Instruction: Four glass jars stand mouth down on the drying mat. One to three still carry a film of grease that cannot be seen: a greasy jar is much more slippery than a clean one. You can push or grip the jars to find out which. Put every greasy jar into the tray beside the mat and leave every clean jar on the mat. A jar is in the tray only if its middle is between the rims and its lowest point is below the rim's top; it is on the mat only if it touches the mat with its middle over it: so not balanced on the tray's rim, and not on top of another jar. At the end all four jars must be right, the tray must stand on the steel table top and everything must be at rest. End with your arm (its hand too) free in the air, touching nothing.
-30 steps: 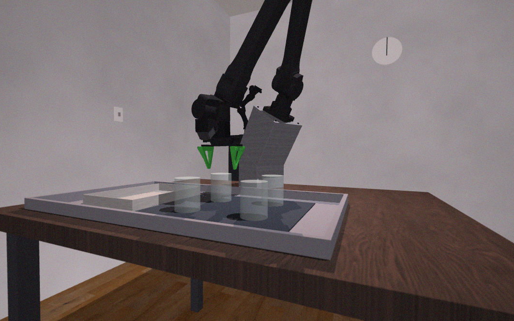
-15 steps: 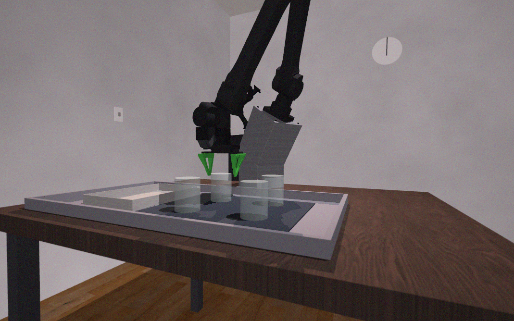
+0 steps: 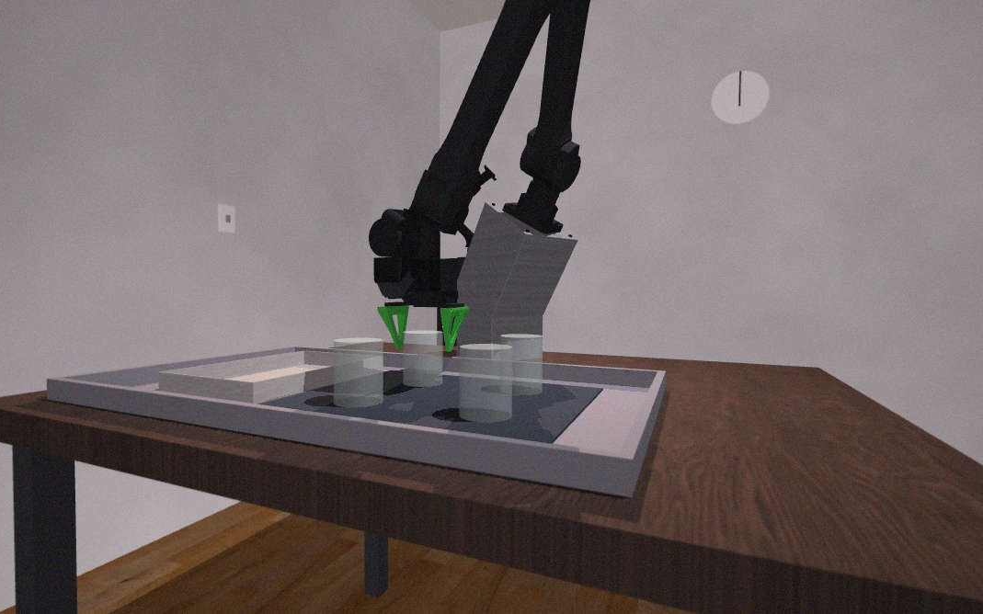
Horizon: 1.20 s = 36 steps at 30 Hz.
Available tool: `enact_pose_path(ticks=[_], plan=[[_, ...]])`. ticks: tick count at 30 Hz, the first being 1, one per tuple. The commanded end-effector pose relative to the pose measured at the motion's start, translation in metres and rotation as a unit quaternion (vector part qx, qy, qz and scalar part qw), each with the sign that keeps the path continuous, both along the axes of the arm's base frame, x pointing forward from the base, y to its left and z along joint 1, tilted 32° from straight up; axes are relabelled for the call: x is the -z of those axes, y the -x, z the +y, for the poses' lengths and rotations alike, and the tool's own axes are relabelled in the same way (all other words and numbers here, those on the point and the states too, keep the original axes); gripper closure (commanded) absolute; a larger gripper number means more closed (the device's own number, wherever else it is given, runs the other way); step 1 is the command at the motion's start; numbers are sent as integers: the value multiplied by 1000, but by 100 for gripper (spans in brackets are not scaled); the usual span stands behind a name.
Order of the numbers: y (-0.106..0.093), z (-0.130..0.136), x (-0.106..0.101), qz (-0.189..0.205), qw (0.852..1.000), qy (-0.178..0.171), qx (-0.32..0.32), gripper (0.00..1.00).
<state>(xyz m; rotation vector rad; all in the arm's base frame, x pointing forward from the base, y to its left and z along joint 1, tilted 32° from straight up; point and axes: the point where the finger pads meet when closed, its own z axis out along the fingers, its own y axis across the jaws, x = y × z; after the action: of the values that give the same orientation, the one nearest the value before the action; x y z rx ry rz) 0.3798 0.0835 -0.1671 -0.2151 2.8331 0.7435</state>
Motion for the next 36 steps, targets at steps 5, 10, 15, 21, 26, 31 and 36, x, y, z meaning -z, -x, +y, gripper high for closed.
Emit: enact_pose_path(ticks=[5, 10, 15, 21, 26, 31, 36], plan=[[-9, 2, 1, -8, 1000, 0, 3, 0], [-7, 3, 3, -8, 1000, 0, 3, 0], [-7, 3, 3, -8, 1000, 0, 3, 0], [-7, 3, 3, -8, 1000, 0, 3, 27], [-7, 3, 3, -8, 1000, 0, 3, 27], [-7, 3, 3, -8, 1000, 0, 3, 100], [-7, 3, 3, -8, 1000, 0, 3, 100]])
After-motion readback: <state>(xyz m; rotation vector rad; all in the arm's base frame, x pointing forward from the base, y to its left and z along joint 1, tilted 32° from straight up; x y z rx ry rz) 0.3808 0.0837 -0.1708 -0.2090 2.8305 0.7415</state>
